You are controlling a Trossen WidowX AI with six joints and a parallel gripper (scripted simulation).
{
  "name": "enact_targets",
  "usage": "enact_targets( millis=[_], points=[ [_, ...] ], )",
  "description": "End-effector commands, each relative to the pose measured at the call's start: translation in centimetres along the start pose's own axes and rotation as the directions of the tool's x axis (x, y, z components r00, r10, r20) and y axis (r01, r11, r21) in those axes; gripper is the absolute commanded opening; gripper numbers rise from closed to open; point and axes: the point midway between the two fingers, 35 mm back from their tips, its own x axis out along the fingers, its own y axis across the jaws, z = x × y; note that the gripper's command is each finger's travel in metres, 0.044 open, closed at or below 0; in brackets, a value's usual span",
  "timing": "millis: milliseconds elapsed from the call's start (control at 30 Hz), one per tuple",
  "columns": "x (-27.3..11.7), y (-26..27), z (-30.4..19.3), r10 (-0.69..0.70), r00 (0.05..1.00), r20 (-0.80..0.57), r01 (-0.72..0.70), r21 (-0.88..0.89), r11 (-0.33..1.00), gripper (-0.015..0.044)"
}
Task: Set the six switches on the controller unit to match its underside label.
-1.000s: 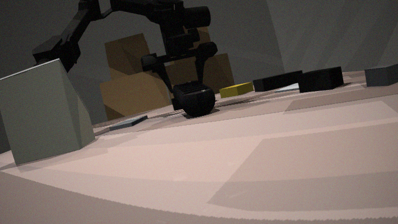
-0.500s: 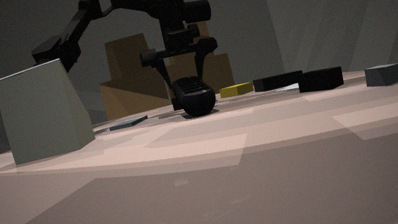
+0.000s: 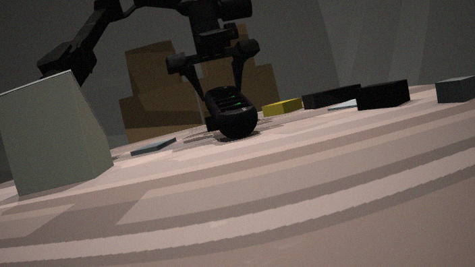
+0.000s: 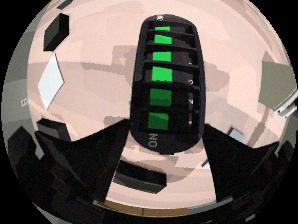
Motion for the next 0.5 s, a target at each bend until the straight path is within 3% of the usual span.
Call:
enact_targets(
  millis=[0, 467],
  points=[
    [-0.28, 0.07, 0.44, 0.002, 1.0, -0.002, -0.002, 0.003, 1.0, 0.0336],
    [-1.03, 0.07, 1.34, 0.002, 1.0, -0.031, -0.002, 0.003, 1.0, 0.0336]
  ],
)
